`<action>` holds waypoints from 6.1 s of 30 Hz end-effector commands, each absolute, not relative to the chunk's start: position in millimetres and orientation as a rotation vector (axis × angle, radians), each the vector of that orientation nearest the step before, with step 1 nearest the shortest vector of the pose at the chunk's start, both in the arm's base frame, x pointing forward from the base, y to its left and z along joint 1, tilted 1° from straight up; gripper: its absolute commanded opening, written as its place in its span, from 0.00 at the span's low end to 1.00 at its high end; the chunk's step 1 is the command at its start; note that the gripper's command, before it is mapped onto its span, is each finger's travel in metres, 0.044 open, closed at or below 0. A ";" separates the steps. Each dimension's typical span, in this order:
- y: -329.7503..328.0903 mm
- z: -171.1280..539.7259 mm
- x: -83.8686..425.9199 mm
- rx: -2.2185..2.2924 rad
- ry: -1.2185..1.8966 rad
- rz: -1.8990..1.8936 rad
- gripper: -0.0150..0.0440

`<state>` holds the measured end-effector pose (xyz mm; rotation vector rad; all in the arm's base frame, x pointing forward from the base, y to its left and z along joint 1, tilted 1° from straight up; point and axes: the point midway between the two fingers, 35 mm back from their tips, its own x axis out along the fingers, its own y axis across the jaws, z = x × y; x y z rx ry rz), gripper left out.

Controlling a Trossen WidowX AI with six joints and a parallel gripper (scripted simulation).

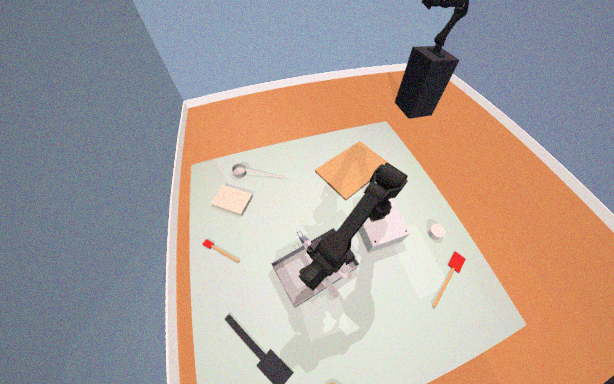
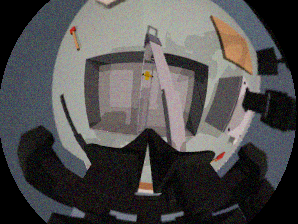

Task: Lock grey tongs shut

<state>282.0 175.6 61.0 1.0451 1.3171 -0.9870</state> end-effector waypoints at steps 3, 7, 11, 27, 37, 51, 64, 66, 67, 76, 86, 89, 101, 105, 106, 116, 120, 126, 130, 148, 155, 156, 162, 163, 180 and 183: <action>173.4 60.7 272.1 1.052 1.318 -0.989 0.00; 171.5 60.0 265.9 1.052 1.319 -0.989 0.00; 169.5 59.2 259.6 1.051 1.319 -0.990 0.00; 165.5 57.3 249.2 1.043 1.319 -0.989 0.00; 165.5 57.3 249.2 1.043 1.319 -0.989 0.00; 166.8 78.7 251.3 1.045 1.319 -0.989 0.18; 164.9 142.1 249.8 1.052 1.315 -0.984 0.76; 165.2 146.4 250.2 1.061 1.311 -0.973 0.85; 165.2 146.4 250.2 1.061 1.311 -0.973 0.89; 133.2 109.5 264.3 0.966 1.352 -0.903 1.00; 103.3 79.5 270.0 0.889 1.385 -0.836 1.00; 103.3 79.5 270.0 0.889 1.385 -0.836 1.00; 104.3 67.4 272.2 0.889 1.384 -0.836 1.00; 104.8 60.8 273.2 0.889 1.384 -0.836 1.00; 104.9 59.2 273.4 0.889 1.384 -0.836 1.00; 105.9 42.6 275.2 0.889 1.384 -0.836 1.00; 106.2 36.0 275.6 0.889 1.384 -0.836 1.00; 106.6 26.1 276.0 0.889 1.384 -0.836 1.00; 106.8 19.4 276.0 0.889 1.385 -0.836 1.00; 106.7 -10.4 274.2 0.889 1.385 -0.836 1.00; 106.4 -20.6 272.8 0.889 1.385 -0.836 1.00; 106.4 -20.8 272.7 0.889 1.385 -0.836 1.00; 106.3 -17.2 273.9 0.887 1.383 -0.837 0.83; 106.3 -17.2 273.9 0.887 1.383 -0.837 0.82; 106.3 -17.2 273.9 0.887 1.383 -0.837 0.63; 106.3 -17.2 273.9 0.887 1.383 -0.837 0.60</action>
